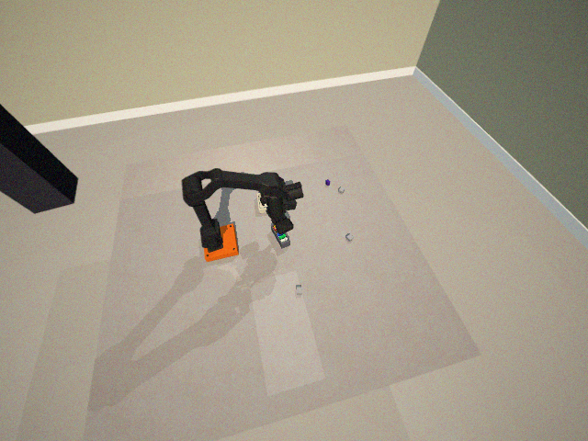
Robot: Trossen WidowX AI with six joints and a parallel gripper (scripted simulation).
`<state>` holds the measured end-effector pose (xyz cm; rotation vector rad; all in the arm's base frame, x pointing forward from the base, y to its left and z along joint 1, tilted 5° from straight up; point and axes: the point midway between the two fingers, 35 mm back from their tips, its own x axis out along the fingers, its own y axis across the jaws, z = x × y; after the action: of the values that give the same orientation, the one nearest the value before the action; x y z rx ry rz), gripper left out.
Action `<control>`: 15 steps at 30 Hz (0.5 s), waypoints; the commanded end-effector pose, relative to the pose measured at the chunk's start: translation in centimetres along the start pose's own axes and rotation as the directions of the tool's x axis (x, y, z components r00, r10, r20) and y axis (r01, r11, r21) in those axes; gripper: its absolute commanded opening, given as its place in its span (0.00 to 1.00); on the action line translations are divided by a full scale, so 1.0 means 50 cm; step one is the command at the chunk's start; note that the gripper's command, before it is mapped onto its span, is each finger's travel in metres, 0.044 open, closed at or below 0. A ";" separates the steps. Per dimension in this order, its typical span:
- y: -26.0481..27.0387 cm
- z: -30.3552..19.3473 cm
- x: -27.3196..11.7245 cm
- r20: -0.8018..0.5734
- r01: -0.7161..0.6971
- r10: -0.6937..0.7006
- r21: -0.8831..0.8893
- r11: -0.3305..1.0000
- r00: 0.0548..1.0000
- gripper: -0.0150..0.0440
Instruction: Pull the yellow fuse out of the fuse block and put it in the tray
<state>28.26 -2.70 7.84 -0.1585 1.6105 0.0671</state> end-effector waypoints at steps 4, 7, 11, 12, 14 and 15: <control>0.000 0.002 -0.018 0.007 -0.001 0.001 0.005 1.000 1.000 0.25; 0.006 0.006 -0.019 0.008 -0.002 0.002 0.005 1.000 1.000 0.25; 0.043 0.028 -0.021 0.010 -0.004 0.004 0.005 1.000 1.000 0.25; 0.053 0.033 -0.021 0.010 -0.004 0.004 0.005 1.000 1.000 0.25; 0.074 0.043 -0.022 0.011 -0.006 0.006 0.005 1.000 1.000 0.25; 0.084 0.048 -0.023 0.011 -0.006 0.006 0.005 1.000 1.000 0.25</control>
<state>29.53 0.27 8.65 -0.1540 1.5995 0.0651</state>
